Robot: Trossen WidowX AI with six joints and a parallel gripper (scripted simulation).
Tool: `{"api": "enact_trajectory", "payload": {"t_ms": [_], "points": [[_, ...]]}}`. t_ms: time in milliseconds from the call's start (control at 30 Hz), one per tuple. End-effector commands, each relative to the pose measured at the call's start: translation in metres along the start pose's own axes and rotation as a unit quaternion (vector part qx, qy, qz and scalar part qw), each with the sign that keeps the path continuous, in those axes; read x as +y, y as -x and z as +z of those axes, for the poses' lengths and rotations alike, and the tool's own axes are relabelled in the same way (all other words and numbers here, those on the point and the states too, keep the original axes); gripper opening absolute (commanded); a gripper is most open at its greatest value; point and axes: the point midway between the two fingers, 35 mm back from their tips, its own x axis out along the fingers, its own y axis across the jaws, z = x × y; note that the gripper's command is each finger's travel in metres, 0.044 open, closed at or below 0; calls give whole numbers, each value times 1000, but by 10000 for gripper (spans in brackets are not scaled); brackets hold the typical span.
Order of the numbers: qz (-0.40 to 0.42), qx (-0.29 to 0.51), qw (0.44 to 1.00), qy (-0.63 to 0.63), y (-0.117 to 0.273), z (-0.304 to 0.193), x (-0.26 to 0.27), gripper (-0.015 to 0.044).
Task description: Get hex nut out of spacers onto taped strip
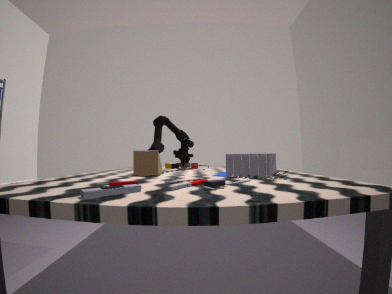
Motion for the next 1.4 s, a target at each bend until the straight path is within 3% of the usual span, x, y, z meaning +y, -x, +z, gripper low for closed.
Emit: {"api": "enact_trajectory", "payload": {"t_ms": [0,433,1000,1200,1367], "points": [[1,2,1000,-2,-8,-1,1,0],[-3,3,1000,1,-18,-1,2,0],[-4,4,1000,1,-14,-2,1,440],[-3,5,1000,1,52,-1,0,440],[-3,5,1000,1,55,-1,0,440]]}}
